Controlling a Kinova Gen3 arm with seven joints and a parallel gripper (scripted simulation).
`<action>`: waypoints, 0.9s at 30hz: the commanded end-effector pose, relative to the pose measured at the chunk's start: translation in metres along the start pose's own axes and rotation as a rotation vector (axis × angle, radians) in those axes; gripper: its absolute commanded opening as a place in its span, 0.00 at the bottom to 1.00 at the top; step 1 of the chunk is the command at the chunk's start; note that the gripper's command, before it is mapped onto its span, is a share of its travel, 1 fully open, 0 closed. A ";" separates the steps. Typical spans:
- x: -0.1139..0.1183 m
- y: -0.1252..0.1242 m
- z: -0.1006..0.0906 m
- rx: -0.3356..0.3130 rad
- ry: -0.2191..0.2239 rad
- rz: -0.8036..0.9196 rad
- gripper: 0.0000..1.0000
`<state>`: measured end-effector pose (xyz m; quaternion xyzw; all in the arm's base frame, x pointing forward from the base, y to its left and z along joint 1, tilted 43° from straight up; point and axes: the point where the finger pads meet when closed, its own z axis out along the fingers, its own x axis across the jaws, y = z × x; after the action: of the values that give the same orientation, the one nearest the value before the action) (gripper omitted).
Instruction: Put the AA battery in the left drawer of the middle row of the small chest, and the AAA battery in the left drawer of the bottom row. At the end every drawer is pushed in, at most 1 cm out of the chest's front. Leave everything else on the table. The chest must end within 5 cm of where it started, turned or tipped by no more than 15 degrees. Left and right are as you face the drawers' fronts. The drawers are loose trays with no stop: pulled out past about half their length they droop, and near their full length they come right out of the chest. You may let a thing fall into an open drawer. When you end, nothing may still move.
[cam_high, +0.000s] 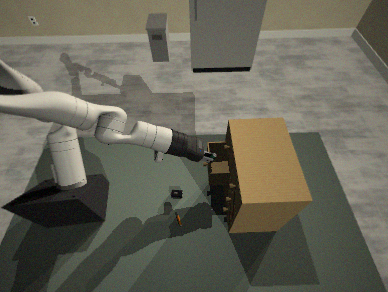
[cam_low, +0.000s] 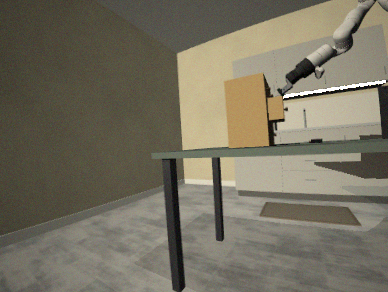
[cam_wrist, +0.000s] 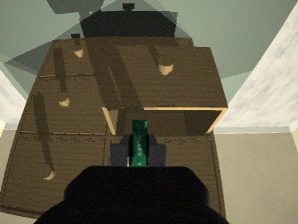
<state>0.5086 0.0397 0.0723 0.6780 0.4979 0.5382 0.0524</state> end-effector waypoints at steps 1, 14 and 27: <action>0.003 0.001 0.006 0.003 0.005 -0.007 0.31; 0.003 0.013 0.026 0.003 0.005 -0.007 0.31; 0.003 0.014 0.028 0.003 0.005 -0.007 0.31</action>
<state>0.5381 0.0485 0.0705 0.6751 0.5015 0.5386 0.0511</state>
